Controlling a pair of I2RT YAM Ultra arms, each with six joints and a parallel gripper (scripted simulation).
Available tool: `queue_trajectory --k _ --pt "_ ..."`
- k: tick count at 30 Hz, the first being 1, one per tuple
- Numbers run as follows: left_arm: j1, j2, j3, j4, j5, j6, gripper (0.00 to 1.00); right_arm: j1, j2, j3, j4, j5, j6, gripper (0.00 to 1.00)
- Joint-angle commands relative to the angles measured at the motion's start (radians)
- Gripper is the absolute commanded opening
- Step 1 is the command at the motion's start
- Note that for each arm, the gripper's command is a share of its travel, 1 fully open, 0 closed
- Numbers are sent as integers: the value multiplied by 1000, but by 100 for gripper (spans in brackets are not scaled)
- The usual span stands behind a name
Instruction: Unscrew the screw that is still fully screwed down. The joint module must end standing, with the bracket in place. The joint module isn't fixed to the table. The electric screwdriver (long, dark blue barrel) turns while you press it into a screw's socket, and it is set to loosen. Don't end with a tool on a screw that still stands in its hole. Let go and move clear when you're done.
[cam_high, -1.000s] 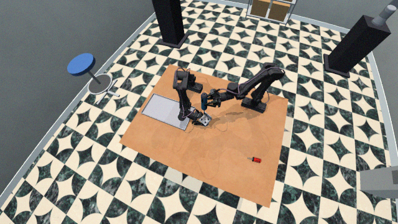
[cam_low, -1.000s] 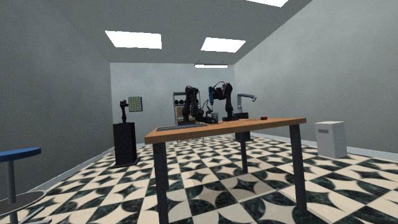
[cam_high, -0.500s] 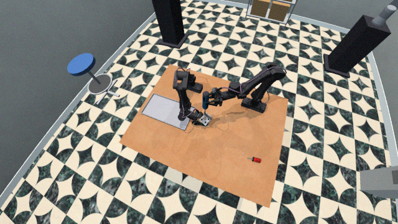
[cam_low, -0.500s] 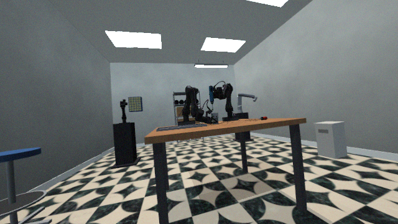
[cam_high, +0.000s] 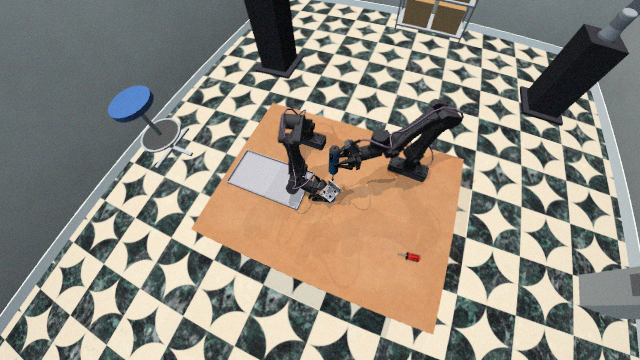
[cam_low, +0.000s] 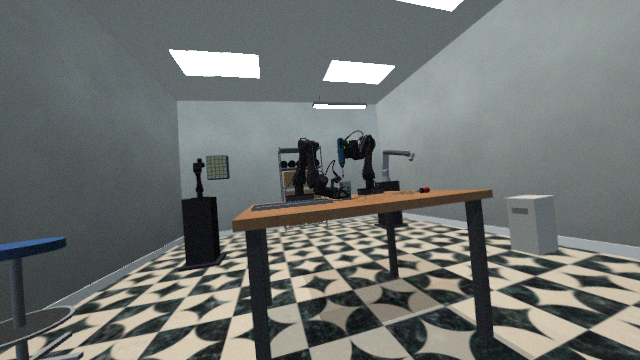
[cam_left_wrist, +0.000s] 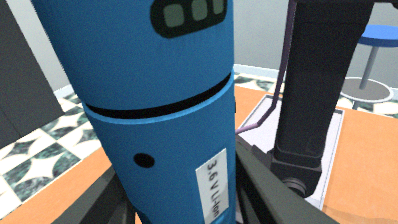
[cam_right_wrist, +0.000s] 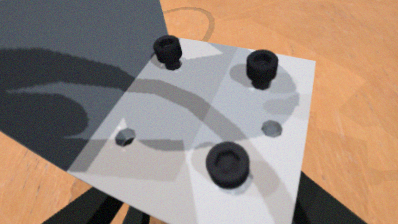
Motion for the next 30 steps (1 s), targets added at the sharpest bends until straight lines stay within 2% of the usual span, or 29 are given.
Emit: queue_trajectory --k 1,6,8,11,20,22,25,30 --pt "11 -51 26 85 9 4 42 1 -10 9 -2 -7 1 59" --pt "12 -61 -19 78 9 4 42 1 -10 9 -2 -7 1 59" --pt "12 -79 8 76 9 4 42 1 -10 9 -2 -7 1 59" --pt "12 -92 -27 67 9 4 42 1 -10 9 -2 -7 1 59" --pt "12 -125 -17 53 9 4 42 1 -10 9 -2 -7 1 59" --pt "12 -130 -58 47 9 4 42 1 -10 9 -2 -7 1 59" --pt "12 -155 -33 41 9 4 42 1 -10 9 -2 -7 1 59" --pt "12 -184 -60 25 10 4 42 1 -10 9 -2 -7 1 59"
